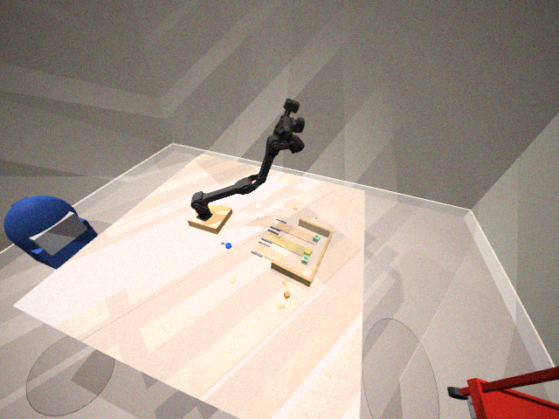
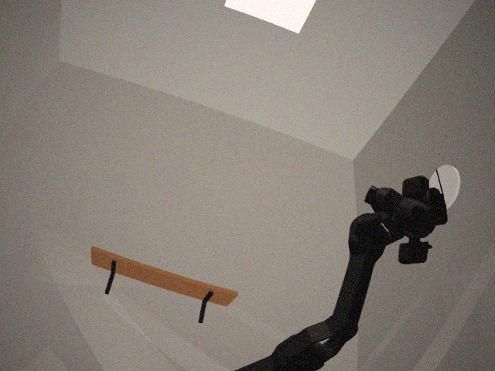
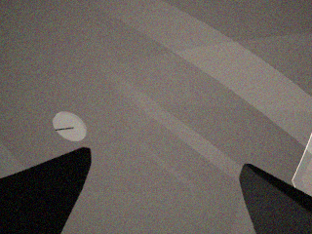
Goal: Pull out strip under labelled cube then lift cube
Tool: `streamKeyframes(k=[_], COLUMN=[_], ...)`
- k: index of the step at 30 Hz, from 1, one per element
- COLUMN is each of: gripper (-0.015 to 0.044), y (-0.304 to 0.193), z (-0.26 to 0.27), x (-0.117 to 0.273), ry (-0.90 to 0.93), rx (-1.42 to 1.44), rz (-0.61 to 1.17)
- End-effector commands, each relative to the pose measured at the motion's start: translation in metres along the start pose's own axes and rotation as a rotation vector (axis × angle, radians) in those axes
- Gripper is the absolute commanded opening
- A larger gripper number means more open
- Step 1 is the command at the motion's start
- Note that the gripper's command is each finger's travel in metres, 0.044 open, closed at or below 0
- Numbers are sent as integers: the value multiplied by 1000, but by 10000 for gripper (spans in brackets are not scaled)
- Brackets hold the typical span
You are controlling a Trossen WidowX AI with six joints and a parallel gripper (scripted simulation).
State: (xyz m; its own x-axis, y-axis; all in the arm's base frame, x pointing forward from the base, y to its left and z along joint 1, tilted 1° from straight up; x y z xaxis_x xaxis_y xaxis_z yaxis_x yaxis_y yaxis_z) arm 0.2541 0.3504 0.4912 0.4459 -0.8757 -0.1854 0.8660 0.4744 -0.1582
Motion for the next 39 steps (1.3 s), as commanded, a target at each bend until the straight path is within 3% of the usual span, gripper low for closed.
streamKeyframes(k=[1, 11, 22, 30, 39], gripper=[400, 400, 400, 400, 400], y=[-1, -105, -237, -355, -443], z=[0, 30, 56, 72, 86], x=[-1, -55, -65, -35, 40], ry=[1, 129, 297, 512, 772], rx=[2, 179, 283, 316, 286], rz=[2, 191, 442, 710, 975])
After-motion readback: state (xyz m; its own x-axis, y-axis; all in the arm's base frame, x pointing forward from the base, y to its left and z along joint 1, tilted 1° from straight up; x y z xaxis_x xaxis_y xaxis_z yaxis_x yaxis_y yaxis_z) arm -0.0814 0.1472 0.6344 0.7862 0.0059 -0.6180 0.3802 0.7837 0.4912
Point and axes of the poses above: the point midway between the two fingers, 35 mm back from their tips, its own x axis back along the fingers, its own z axis across the jaws, y = z × x, the point moved 2 cm from there along x, back along the fingers, and after that the axes turned 5 degrees about x, right-handed, at the moved point
